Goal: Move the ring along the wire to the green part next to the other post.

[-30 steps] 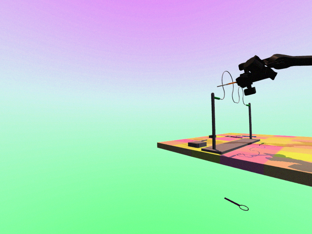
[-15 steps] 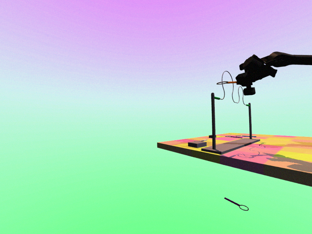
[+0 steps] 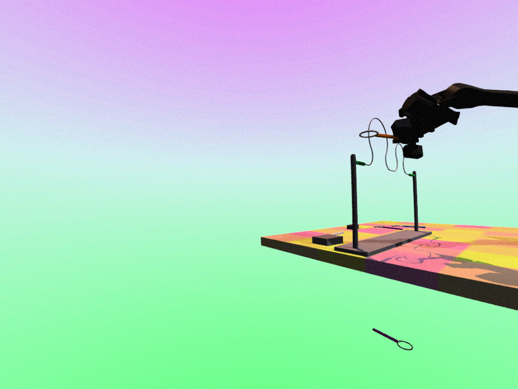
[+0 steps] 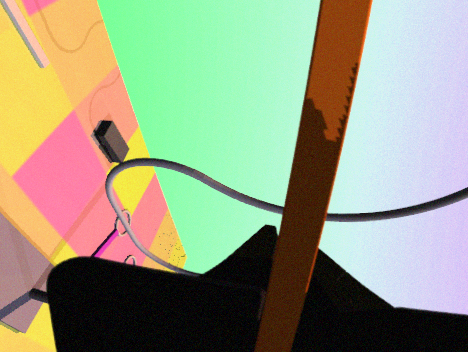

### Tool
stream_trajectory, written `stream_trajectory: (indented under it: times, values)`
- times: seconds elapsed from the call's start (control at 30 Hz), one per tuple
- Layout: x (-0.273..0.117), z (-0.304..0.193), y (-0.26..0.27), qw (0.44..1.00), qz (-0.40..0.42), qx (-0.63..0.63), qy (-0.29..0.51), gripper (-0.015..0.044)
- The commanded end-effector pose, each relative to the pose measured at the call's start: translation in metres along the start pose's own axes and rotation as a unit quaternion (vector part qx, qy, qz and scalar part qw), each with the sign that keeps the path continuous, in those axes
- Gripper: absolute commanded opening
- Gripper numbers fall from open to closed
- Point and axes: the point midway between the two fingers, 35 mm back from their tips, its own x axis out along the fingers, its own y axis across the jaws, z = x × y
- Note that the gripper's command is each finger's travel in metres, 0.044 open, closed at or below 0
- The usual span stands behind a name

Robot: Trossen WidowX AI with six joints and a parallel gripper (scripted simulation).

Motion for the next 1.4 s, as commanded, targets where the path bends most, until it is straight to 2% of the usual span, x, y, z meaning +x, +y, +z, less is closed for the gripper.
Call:
stream_trajectory:
  times: [0.0, 1.37]
  values:
    - [-0.001, 0.001, -0.001, 1.000, 0.011, 0.024, -0.004, -0.0150]
    - [-0.001, 0.005, 0.017, 0.963, 0.144, 0.228, -0.025, -0.0150]
